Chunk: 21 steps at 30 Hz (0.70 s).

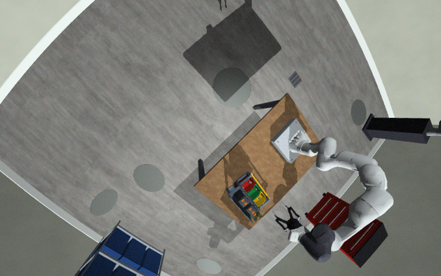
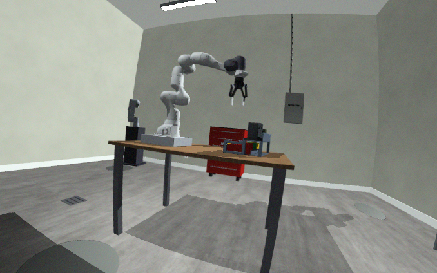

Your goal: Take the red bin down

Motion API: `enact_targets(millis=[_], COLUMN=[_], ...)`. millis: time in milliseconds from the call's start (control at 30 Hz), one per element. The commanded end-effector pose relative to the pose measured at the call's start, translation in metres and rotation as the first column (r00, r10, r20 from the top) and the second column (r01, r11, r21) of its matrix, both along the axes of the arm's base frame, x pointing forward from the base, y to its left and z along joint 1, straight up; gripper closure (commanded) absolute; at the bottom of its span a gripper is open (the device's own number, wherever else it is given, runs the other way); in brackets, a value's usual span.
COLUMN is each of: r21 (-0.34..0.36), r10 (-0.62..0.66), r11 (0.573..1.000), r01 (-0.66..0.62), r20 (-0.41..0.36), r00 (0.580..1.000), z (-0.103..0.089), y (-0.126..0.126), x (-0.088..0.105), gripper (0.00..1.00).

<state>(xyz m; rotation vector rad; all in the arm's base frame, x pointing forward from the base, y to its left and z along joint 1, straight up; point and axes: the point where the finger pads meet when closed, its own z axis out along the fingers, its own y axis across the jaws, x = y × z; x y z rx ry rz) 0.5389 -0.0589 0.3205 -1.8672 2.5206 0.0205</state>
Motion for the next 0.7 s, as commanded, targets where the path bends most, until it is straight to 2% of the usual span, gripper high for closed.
enact_targets(millis=[0, 200, 367, 667], r21=[-0.009, -0.009, -0.009, -0.009], r10=[-0.029, -0.029, -0.029, -0.029], r11=[1.0, 1.0, 1.0, 1.0], r01=[0.029, 0.029, 0.029, 0.029], r20=[0.0, 0.0, 0.0, 0.0], r00=[1.0, 1.0, 1.0, 1.0], z=[0.0009, 0.0009, 0.0009, 0.0009], y=[-0.0019, -0.0019, 0.0008, 0.0008], x=[0.0019, 0.0019, -0.0072, -0.0072], gripper=[0.43, 0.43, 0.43, 0.43])
